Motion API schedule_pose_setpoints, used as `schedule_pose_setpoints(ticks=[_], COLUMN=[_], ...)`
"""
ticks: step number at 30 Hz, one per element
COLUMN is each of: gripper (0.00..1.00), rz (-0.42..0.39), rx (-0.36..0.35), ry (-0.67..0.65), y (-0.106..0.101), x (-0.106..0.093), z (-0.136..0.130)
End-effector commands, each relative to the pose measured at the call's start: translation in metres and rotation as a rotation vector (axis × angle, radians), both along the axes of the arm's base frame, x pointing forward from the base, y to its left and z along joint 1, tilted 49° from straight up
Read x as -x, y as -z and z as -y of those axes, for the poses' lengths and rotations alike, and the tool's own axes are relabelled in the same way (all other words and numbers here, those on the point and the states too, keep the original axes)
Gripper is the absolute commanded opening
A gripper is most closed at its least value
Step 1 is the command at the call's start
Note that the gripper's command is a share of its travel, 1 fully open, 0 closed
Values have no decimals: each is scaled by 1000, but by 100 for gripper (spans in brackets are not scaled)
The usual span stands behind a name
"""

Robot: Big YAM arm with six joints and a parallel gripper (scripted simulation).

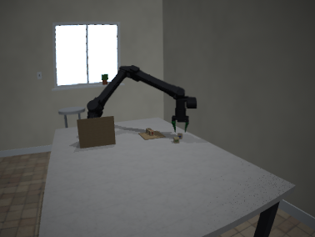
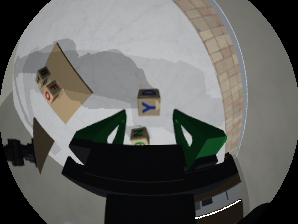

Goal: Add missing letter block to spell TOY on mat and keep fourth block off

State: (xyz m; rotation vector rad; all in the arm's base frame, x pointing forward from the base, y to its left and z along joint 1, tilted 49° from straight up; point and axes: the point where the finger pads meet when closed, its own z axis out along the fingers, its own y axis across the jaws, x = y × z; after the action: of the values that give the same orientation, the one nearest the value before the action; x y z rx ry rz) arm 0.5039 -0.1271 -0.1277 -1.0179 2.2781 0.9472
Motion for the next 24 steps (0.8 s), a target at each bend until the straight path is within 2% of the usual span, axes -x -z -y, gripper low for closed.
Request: schedule_pose_setpoints(ticks=[1, 17, 24], gripper=[63, 63, 63], rz=[21, 20, 2], rx=[8, 8, -2], ry=[-4, -4, -4], y=[-6, -5, 5], x=[-10, -10, -4], z=[-4, -5, -10])
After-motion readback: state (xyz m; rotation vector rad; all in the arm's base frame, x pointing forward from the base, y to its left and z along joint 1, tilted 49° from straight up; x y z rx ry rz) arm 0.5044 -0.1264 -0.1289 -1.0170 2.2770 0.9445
